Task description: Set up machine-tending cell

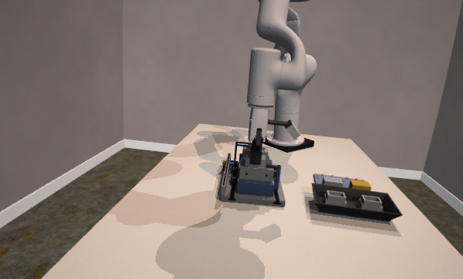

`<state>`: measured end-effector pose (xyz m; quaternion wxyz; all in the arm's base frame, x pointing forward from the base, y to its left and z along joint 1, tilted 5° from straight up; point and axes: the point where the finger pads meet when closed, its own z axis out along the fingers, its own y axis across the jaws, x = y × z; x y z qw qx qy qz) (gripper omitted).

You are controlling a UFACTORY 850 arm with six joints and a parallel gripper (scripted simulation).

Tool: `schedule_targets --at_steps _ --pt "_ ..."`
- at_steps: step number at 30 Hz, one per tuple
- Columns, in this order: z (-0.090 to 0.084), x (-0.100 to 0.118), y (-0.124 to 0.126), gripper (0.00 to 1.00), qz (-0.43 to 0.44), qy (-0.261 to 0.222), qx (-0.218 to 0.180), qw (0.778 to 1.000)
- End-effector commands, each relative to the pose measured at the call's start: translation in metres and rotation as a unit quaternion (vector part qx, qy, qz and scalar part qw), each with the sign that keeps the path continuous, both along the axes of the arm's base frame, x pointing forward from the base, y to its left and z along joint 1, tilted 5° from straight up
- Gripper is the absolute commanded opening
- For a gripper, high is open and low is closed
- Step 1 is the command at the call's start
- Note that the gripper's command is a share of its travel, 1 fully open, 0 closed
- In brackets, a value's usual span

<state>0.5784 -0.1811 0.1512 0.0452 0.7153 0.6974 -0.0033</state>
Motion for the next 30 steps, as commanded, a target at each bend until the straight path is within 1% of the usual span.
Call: schedule_targets --at_steps 1,30 --pt "0.0010 0.0010 0.0003 0.00 0.000 -0.001 0.000 1.000" --pt "0.0008 0.0029 0.0049 0.00 0.000 -0.001 0.000 1.000"
